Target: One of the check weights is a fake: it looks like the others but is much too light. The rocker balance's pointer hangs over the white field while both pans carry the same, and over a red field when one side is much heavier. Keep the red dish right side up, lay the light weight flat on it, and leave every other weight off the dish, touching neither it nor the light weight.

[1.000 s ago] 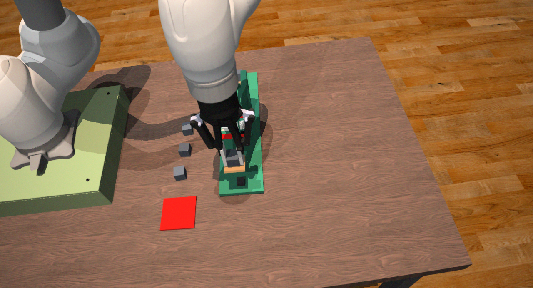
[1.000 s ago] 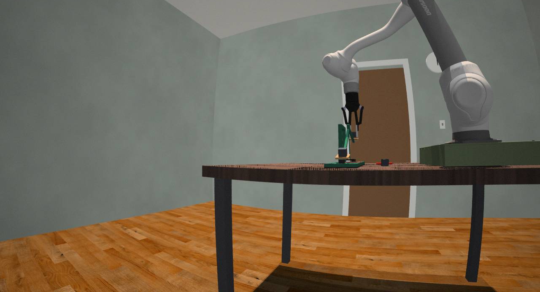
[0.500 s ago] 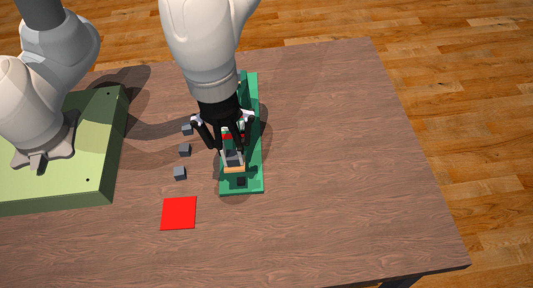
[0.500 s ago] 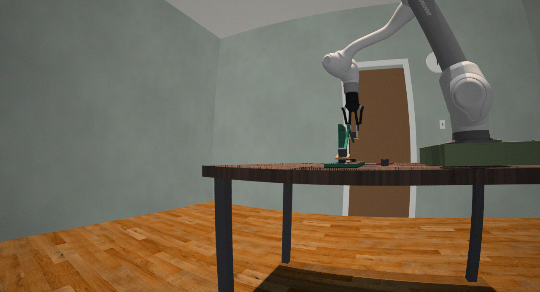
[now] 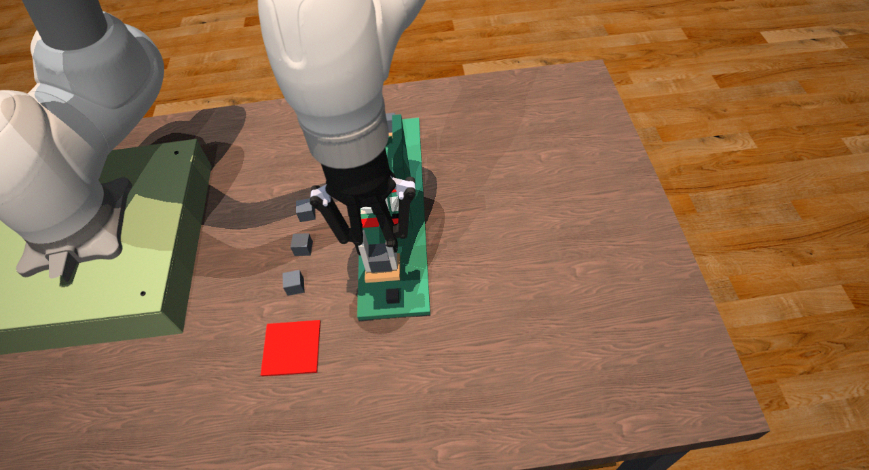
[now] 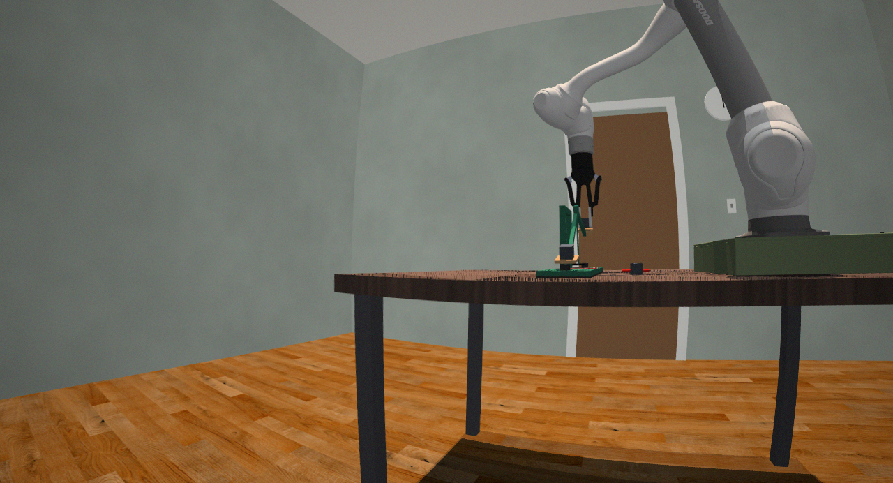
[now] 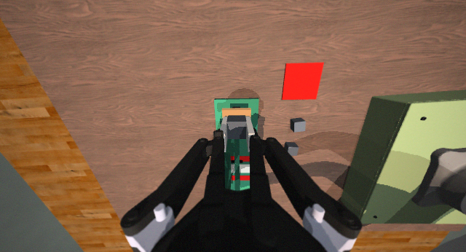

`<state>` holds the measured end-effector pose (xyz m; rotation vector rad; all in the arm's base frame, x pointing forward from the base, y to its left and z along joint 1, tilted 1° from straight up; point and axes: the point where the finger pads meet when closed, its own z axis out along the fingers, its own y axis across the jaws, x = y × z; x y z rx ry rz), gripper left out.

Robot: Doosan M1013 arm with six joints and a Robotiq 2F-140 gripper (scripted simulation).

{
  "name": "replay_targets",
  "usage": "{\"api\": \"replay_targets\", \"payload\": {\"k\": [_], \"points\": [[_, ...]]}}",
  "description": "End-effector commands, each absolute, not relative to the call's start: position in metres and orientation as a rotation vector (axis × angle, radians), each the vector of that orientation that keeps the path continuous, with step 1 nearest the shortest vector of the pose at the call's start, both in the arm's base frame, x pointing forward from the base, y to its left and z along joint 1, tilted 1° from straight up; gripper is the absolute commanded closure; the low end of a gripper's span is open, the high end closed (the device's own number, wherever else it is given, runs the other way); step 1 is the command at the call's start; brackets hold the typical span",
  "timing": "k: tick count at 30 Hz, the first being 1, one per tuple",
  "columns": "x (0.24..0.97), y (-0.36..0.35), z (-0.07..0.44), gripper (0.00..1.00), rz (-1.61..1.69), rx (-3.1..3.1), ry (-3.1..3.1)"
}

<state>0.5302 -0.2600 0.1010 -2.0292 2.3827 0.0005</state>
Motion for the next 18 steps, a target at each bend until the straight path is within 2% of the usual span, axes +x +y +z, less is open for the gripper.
{"api": "replay_targets", "payload": {"k": [1, 18], "points": [[0.5302, -0.2600, 0.1009, 0.76, 0.001, -2.029, 2.383], [0.5303, -0.2600, 0.0975, 0.76, 0.001, -2.029, 2.383]]}}
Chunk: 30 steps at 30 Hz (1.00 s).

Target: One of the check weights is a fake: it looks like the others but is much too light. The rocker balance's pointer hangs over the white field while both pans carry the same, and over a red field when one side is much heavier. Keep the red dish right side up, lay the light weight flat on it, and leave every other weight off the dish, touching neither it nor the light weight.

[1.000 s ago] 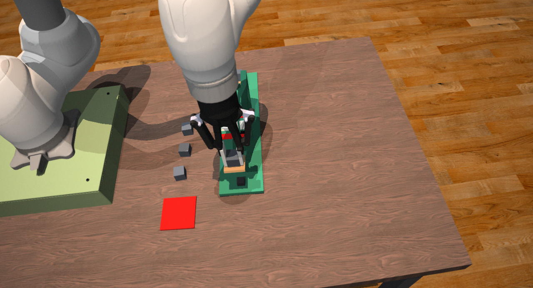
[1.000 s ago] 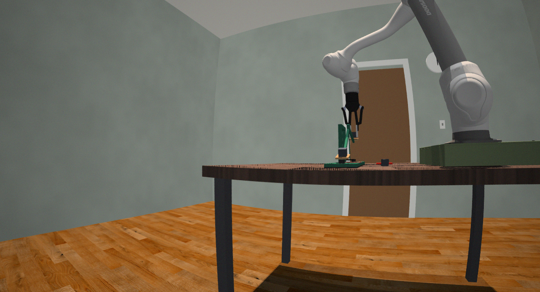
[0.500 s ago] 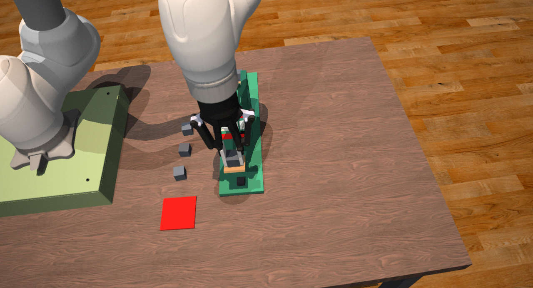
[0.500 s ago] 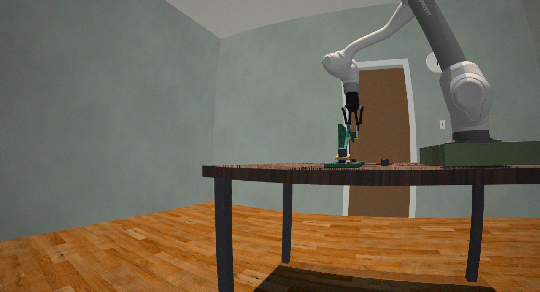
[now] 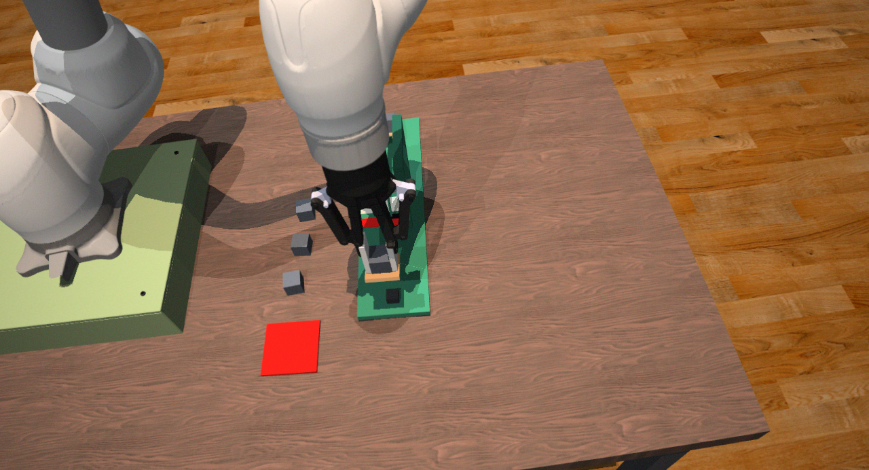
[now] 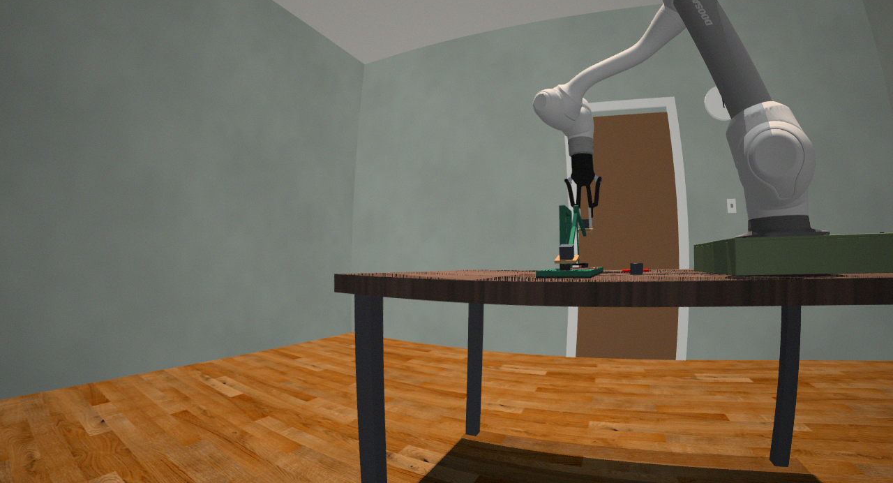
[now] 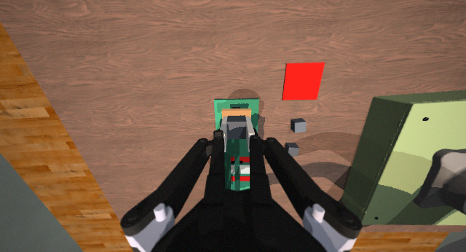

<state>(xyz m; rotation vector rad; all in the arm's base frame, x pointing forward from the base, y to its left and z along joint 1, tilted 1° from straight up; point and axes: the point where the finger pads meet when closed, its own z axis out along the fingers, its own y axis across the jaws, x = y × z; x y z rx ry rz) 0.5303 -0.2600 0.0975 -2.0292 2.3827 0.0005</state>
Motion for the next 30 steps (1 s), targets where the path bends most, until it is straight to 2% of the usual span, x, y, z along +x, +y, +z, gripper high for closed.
{"api": "replay_targets", "payload": {"k": [1, 30], "points": [[0.530, -0.260, 0.097, 0.76, 0.001, -2.029, 2.383], [0.531, -0.256, 0.077, 0.76, 0.001, -2.029, 2.383]]}}
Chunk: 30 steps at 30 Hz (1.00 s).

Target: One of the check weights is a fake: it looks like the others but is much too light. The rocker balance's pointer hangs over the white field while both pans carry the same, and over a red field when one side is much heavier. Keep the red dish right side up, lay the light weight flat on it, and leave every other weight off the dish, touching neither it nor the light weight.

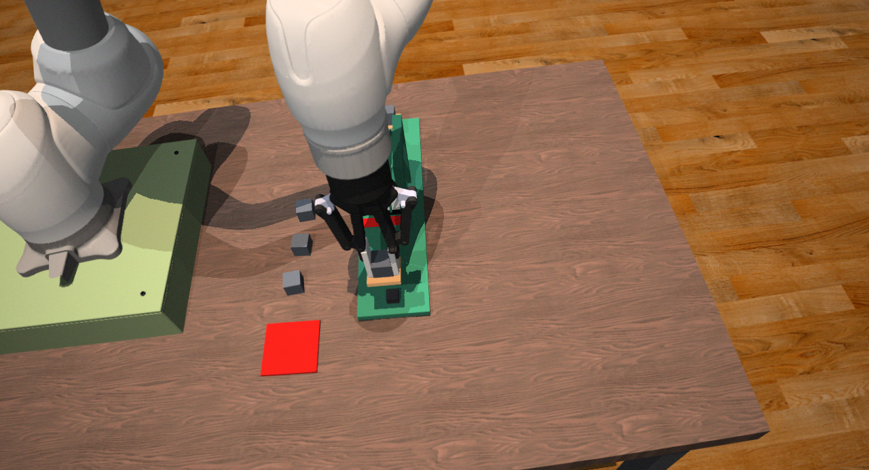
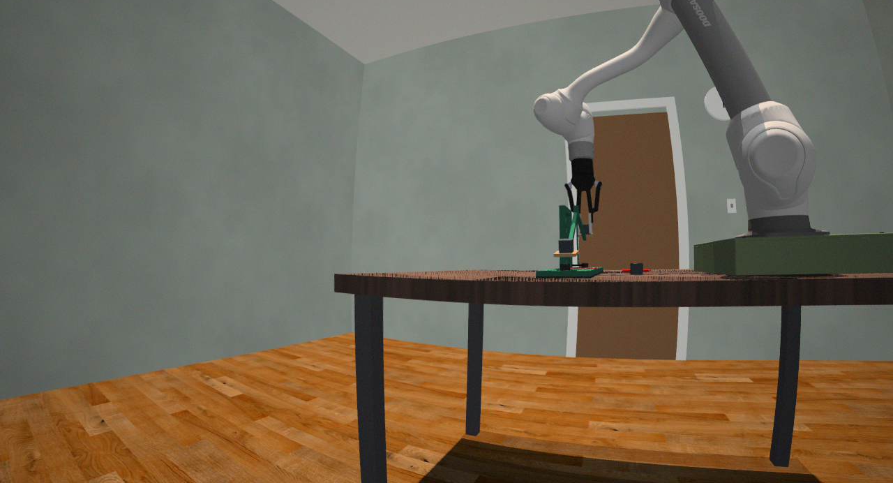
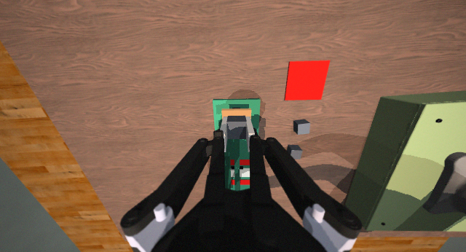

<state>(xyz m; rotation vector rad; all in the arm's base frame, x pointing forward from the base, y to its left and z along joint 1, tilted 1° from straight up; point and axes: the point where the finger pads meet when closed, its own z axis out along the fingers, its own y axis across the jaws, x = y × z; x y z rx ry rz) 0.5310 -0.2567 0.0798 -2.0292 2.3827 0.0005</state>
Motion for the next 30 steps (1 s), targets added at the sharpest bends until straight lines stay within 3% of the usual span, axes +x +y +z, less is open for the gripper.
{"api": "replay_targets", "payload": {"k": [1, 30], "points": [[0.531, -0.256, 0.077, 0.76, 0.001, -2.029, 2.383], [0.532, -0.250, 0.058, 0.76, 0.001, -2.029, 2.383]]}}
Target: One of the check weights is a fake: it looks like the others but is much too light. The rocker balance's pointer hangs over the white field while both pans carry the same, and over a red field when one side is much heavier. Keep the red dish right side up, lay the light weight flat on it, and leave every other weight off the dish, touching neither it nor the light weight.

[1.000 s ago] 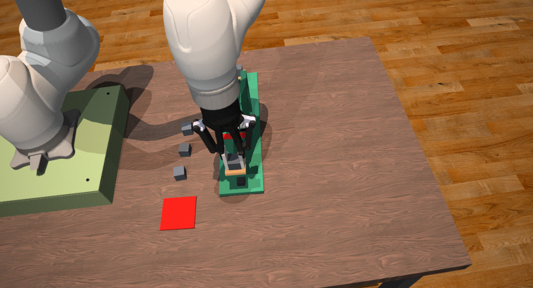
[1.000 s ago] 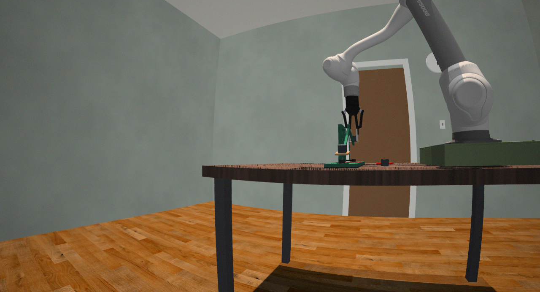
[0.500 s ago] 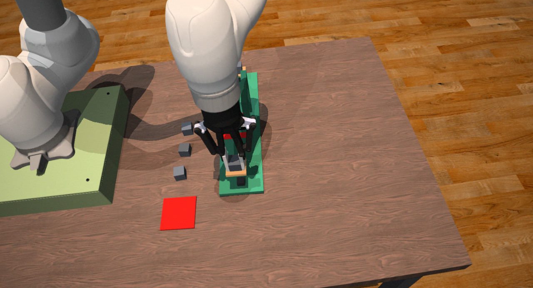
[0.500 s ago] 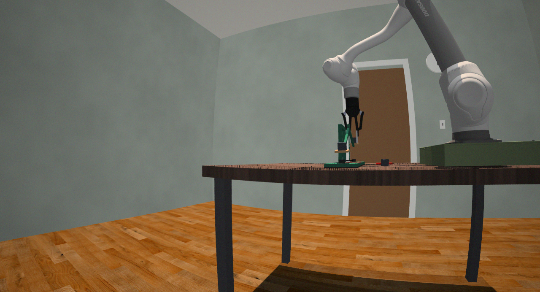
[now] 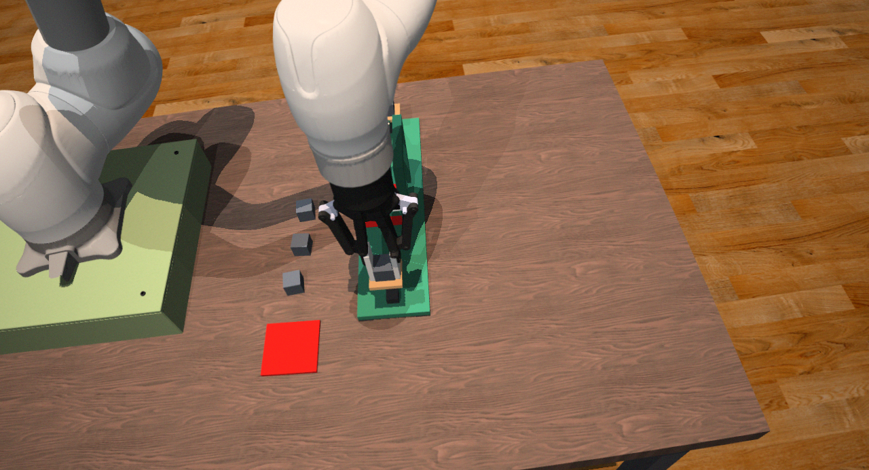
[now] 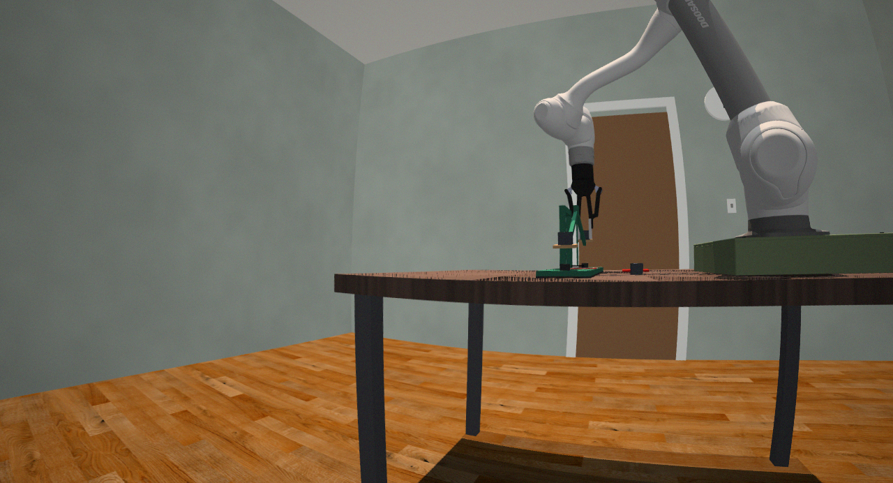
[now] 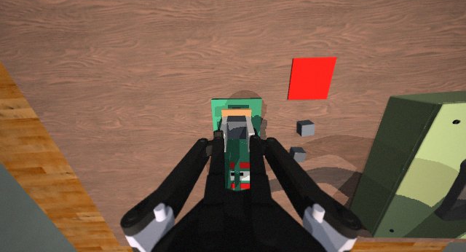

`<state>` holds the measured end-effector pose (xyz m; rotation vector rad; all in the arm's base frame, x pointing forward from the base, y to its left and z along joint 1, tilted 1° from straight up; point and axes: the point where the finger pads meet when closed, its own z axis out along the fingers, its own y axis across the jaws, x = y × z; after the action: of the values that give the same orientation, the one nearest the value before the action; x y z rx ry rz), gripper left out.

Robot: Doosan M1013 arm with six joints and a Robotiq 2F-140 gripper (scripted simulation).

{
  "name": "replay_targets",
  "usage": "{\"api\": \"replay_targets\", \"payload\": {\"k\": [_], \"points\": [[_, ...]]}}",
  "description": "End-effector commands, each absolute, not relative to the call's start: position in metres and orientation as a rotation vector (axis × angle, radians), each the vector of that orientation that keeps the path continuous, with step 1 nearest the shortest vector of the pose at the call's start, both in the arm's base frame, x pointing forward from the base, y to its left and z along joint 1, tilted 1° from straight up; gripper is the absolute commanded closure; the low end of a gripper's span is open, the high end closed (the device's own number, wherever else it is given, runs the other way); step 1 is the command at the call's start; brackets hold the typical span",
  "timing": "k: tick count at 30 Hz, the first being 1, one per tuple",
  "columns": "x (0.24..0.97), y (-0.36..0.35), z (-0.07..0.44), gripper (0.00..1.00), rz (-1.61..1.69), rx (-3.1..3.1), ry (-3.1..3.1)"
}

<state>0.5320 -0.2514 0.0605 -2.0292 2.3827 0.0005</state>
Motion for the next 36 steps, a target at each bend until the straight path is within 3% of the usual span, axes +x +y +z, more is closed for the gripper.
{"api": "replay_targets", "payload": {"k": [1, 36], "points": [[0.532, -0.250, 0.057, 0.76, 0.001, -2.029, 2.383], [0.533, -0.245, 0.043, 0.76, 0.001, -2.029, 2.383]]}}
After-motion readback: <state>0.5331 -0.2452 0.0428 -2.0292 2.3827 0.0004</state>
